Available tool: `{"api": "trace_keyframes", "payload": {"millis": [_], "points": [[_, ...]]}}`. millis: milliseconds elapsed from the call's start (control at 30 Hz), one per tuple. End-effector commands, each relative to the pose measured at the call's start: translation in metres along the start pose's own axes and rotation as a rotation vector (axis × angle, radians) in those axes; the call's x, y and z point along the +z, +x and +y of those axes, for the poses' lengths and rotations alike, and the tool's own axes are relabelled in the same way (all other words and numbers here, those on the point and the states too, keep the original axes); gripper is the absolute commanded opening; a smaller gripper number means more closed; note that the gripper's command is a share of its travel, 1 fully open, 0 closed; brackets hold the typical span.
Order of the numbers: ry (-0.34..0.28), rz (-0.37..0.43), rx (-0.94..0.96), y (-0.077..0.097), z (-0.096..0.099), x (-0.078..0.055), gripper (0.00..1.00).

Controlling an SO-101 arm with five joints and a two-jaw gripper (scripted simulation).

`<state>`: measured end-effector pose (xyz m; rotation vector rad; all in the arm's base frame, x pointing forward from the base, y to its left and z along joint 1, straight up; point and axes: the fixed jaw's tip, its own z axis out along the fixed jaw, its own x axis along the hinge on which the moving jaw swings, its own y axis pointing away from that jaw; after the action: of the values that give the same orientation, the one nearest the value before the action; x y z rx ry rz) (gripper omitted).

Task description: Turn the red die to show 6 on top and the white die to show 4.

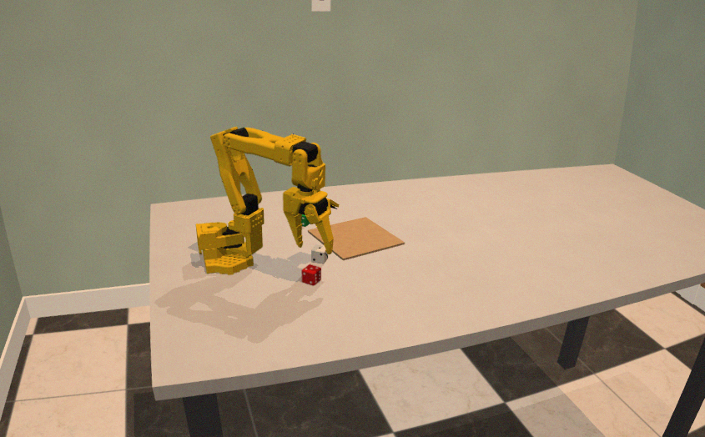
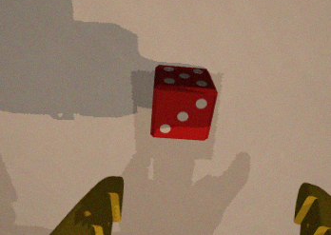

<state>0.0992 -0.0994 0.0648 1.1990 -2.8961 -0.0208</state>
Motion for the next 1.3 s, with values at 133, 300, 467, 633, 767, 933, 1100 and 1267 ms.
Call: {"api": "trace_keyframes", "payload": {"millis": [133, 300, 467, 633, 767, 933, 1100, 1267], "points": [[0.056, -0.002, 0.015, 0.001, -0.006, -0.008, 0.33], [0.066, -0.002, 0.015, 0.001, -0.006, -0.009, 0.33], [0.138, -0.002, 0.015, 0.001, -0.009, -0.017, 0.33], [0.275, -0.003, 0.015, 0.001, -0.013, -0.034, 0.32], [0.337, -0.003, 0.015, 0.001, -0.014, -0.042, 0.32], [0.475, -0.004, 0.015, 0.001, -0.014, -0.059, 0.32], [0.547, -0.004, 0.015, 0.001, -0.013, -0.068, 0.32], [0.556, -0.004, 0.015, 0.001, -0.013, -0.069, 0.31]]}}
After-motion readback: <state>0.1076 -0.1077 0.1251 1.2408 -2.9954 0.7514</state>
